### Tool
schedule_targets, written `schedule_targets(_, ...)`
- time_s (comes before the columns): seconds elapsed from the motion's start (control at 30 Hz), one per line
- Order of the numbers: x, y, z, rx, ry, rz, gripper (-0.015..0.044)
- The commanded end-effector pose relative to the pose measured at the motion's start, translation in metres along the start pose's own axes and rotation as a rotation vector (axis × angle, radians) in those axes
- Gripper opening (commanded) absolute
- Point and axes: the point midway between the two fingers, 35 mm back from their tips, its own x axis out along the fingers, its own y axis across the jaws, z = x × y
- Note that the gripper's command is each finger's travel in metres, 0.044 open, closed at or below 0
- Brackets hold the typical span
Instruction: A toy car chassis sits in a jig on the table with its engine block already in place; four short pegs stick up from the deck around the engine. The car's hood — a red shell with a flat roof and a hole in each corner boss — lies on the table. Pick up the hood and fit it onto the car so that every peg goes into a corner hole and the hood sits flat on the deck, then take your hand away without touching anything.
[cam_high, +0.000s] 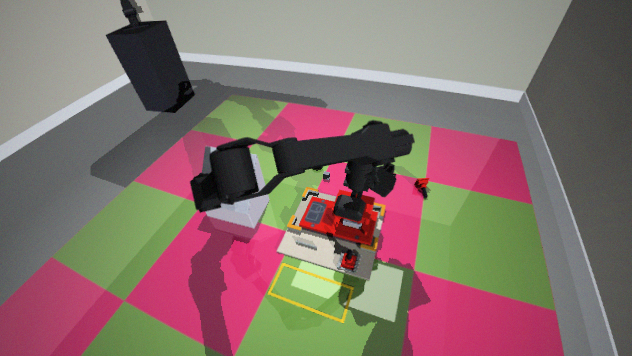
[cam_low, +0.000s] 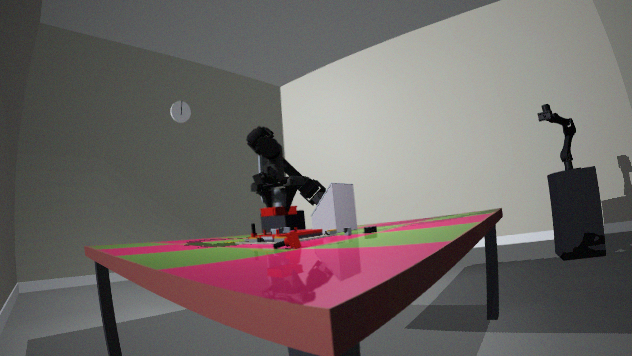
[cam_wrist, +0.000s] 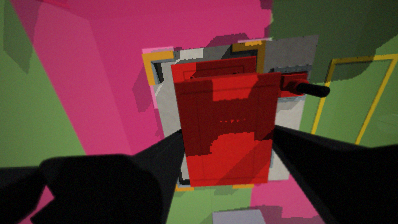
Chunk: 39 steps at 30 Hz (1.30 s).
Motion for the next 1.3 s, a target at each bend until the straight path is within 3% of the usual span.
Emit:
schedule_targets(0.0,0.001,0.001,0.001,-0.005,-0.007,-0.004,0.0)
schedule_targets(1.27,0.019,0.002,0.003,-0.005,-0.008,-0.004,0.0)
